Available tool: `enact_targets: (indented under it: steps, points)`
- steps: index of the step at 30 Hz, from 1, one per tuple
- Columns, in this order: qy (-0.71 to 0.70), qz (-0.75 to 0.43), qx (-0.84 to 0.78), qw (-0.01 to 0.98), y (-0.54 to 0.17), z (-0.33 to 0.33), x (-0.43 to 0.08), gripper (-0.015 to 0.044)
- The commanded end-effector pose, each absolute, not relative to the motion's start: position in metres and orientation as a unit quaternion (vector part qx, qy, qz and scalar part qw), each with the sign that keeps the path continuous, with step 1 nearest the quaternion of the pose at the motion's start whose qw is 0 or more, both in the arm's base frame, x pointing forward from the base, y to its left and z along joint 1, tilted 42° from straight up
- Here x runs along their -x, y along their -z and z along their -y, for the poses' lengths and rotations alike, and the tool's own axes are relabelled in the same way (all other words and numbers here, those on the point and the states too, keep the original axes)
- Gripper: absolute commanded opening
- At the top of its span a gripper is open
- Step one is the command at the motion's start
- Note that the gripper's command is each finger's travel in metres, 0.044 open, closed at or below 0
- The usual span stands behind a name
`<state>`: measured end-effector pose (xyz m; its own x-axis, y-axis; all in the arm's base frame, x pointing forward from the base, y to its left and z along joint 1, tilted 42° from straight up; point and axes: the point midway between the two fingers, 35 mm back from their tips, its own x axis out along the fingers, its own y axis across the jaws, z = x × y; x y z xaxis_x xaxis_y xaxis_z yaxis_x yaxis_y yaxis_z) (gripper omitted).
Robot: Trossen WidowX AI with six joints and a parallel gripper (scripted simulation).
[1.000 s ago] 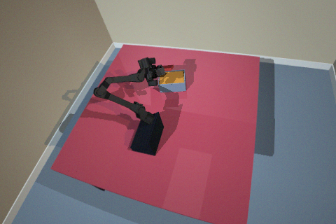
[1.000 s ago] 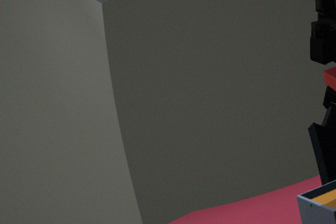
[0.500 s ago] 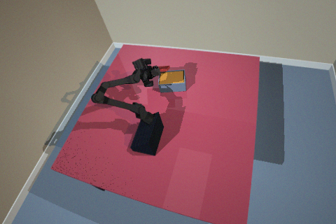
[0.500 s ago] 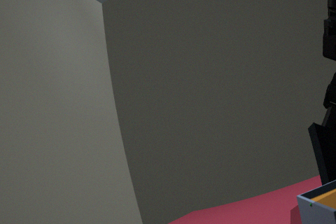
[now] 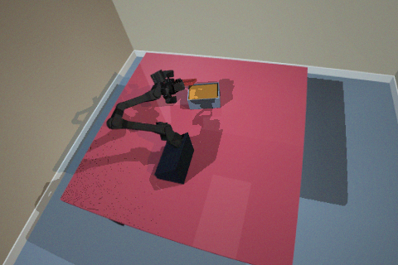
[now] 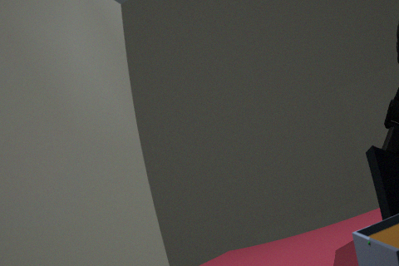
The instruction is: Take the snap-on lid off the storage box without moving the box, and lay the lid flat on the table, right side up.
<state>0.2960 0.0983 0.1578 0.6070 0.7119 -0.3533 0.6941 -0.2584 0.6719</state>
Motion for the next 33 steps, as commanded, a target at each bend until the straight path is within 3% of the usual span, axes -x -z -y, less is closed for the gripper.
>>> enact_targets:
  steps: [1,33]
  points:
    - [-0.010,-0.438,-0.795,0.420,-0.164,-0.102,-0.293,0.0000]
    - [-0.011,-0.439,-0.795,0.418,-0.205,-0.141,-0.262,0.0000]
